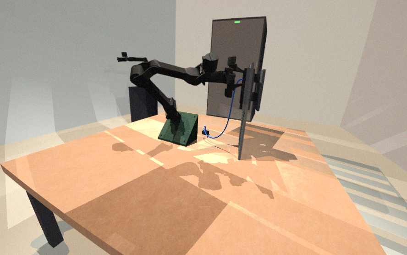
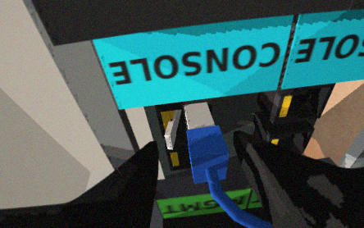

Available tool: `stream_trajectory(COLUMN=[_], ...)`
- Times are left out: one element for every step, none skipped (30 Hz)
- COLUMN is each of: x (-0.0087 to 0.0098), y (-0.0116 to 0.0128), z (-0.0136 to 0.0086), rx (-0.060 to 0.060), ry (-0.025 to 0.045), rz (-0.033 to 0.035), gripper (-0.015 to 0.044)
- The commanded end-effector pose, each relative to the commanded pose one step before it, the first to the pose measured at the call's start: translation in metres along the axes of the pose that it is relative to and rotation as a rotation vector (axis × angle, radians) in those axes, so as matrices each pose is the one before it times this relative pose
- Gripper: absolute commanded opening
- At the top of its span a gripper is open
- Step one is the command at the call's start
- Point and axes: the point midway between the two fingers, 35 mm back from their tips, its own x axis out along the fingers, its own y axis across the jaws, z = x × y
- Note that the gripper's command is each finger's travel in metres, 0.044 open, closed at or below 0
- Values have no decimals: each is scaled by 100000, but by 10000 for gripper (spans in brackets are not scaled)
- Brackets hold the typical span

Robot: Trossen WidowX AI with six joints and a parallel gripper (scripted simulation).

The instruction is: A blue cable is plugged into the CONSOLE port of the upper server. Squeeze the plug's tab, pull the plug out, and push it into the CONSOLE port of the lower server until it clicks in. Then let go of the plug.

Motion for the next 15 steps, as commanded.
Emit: stream_trajectory(x=[731,158,158,159,159,159,131,80,27,-393,0,0,0,0,0], y=[-83,-16,-17,-18,-20,-21,-18,-11,-4,78,0,0,0,0,0], z=[184,35,34,34,34,34,28,17,6,-100,0,0,0,0,0], rx=[-220,-2,-2,-2,-2,-2,-2,-1,0,229,0,0,0,0,0], ry=[-17,-9,-9,-9,-9,-10,-8,-5,-2,-20,0,0,0,0,0], rz=[99,9,9,9,9,9,8,5,2,-102,0,0,0,0,0], gripper=[239,239,239,239,239,239,239,239,239,233,226,219,213,206,199])
